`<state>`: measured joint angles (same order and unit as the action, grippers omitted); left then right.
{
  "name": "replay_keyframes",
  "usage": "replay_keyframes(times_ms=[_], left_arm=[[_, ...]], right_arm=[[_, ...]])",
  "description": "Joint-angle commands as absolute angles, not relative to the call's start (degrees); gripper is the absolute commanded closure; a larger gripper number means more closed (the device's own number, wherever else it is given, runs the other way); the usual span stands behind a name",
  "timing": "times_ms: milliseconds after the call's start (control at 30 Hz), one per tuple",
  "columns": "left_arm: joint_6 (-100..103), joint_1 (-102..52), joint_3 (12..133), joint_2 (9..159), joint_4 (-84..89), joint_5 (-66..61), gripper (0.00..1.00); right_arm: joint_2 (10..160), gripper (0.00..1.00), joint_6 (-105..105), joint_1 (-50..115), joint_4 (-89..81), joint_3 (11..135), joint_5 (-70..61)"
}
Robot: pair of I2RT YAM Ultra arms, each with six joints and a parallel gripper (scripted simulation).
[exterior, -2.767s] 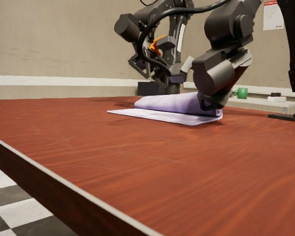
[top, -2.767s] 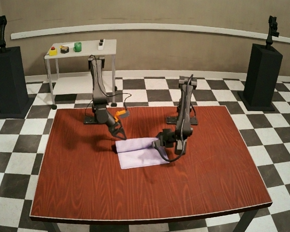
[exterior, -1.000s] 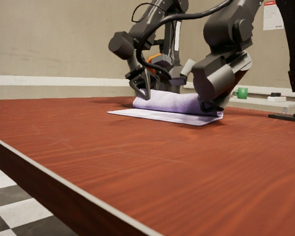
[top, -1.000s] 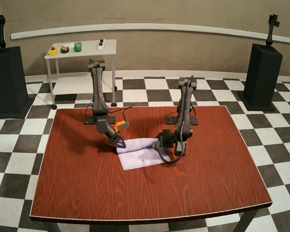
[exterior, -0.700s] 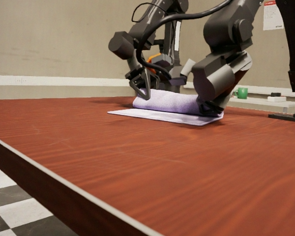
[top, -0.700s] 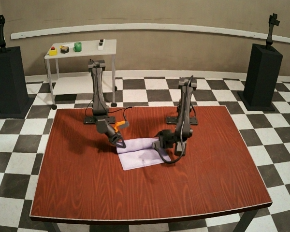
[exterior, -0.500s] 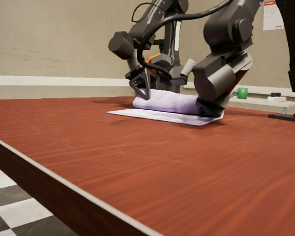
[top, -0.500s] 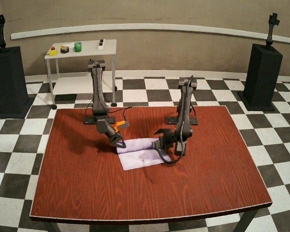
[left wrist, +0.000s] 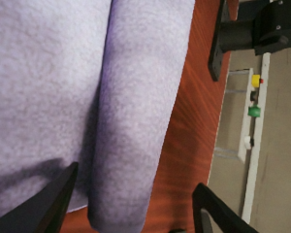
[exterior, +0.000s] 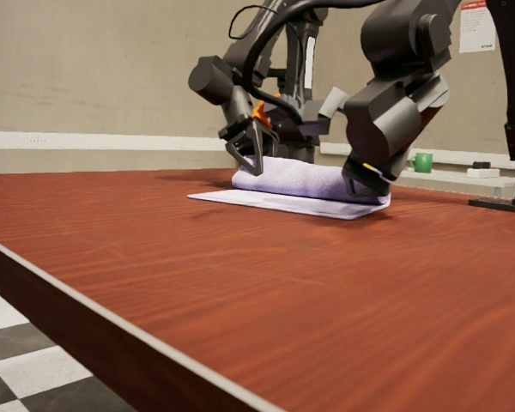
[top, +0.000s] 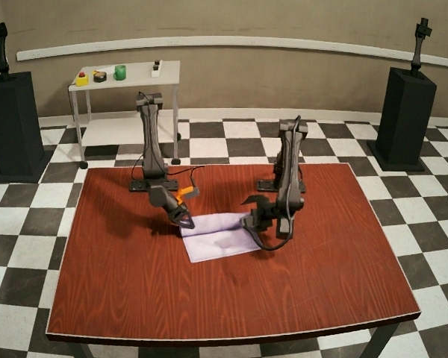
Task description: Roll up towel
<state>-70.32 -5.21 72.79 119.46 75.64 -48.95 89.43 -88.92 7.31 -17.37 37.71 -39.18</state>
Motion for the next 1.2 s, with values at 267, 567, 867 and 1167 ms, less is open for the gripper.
replay_keyframes(times_ms=[267, 567, 867, 1167], left_arm=[[-78.6, 1.1, 83.4, 121.0, 89.6, -45.7, 0.15], [-76.6, 0.0, 78.4, 114.9, 82.4, -45.1, 0.12], [-70.2, -3.8, 65.1, 99.5, 64.2, -43.2, 0.09], [-59.9, -12.1, 46.5, 78.0, 39.8, -35.5, 0.06]], right_arm=[[95.7, 0.69, -87.8, 7.8, -33.4, 47.6, -38.7], [104.9, 0.69, -86.7, 8.2, -50.9, 60.6, -37.9], [114.5, 0.69, -86.4, 8.4, -65.7, 72.5, -37.5], [125.7, 0.69, -86.0, 8.6, -81.7, 85.7, -37.1]])
